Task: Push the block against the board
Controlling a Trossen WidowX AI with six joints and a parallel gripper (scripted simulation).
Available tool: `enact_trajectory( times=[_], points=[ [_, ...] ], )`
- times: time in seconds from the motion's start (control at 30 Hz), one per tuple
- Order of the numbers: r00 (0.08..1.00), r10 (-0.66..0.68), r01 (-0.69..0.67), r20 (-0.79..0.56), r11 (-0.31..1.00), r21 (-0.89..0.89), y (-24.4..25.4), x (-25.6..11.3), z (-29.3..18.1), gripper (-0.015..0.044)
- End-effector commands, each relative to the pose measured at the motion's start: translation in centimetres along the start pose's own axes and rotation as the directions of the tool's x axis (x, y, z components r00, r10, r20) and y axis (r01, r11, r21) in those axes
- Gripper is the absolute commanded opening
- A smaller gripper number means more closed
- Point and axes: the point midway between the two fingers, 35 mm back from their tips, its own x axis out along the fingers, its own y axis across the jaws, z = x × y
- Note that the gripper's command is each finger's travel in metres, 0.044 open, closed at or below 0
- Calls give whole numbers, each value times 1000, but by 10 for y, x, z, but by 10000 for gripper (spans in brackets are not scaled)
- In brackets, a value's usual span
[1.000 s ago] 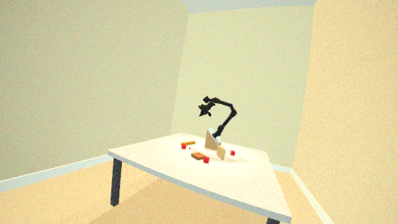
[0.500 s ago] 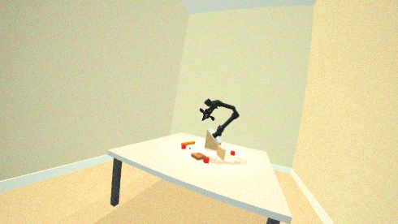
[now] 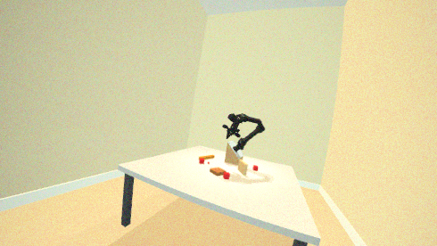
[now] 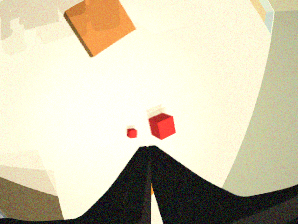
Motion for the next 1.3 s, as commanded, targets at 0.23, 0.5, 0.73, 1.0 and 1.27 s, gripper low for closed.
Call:
enact_trajectory(
  times=[0.23, 0.5, 0.73, 1.0, 1.27],
  points=[
    [996, 88, -76, 16, 930, -359, 49, 20, 37, 0],
    [987, 160, -119, 16, 797, -592, 89, 31, 56, 0],
    [974, 226, -141, 7, 634, -760, 126, 40, 67, 0],
    [953, 303, -141, -12, 408, -902, 169, 46, 73, 0],
    [924, 381, -111, -42, 160, -981, 212, 50, 73, 0]
  ],
)
